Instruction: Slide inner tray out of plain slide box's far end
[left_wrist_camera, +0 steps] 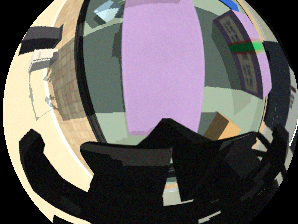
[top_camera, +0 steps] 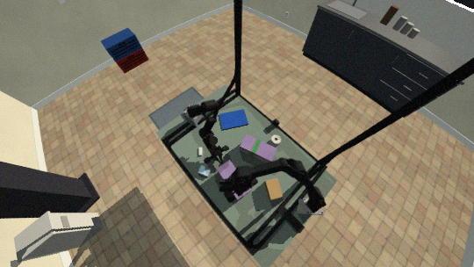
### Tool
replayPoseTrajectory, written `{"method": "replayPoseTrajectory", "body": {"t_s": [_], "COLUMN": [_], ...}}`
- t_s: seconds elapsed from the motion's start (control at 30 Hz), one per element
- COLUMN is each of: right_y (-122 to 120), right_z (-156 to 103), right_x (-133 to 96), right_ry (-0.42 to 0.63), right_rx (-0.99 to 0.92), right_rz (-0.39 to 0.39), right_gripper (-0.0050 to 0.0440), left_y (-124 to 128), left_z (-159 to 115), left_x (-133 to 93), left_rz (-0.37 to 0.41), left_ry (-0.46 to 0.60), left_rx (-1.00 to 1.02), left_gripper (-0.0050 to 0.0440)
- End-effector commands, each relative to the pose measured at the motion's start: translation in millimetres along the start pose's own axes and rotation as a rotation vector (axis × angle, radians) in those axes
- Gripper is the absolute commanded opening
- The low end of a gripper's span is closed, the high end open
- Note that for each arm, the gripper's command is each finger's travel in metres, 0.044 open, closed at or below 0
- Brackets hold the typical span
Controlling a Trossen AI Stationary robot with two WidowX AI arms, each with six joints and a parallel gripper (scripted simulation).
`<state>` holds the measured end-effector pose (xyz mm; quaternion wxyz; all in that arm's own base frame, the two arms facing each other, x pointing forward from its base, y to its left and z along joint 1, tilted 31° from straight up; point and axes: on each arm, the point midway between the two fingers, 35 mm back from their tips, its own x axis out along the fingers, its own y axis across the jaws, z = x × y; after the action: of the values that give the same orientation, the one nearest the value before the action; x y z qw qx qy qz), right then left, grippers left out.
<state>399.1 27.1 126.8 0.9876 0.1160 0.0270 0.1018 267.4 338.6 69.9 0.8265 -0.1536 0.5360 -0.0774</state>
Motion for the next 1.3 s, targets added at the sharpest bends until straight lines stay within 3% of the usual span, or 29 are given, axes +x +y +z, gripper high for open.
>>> {"method": "replayPoseTrajectory", "body": {"t_s": [0.0, 1.27], "right_y": [-1, -1], "right_z": [-1, -1], "right_x": [0, 0], "right_ry": [0.002, 0.002], "right_rx": [-0.001, -0.001], "right_rz": [-0.003, -0.003], "right_gripper": [0.0, 0.0], "left_y": [-2, -2], "left_z": [0, 2], "left_x": [6, 32], "left_rz": [-0.006, -0.004], "left_ry": [-0.003, -0.008], "left_rx": [-0.008, -0.007], "left_gripper": [0.0, 0.0]}}
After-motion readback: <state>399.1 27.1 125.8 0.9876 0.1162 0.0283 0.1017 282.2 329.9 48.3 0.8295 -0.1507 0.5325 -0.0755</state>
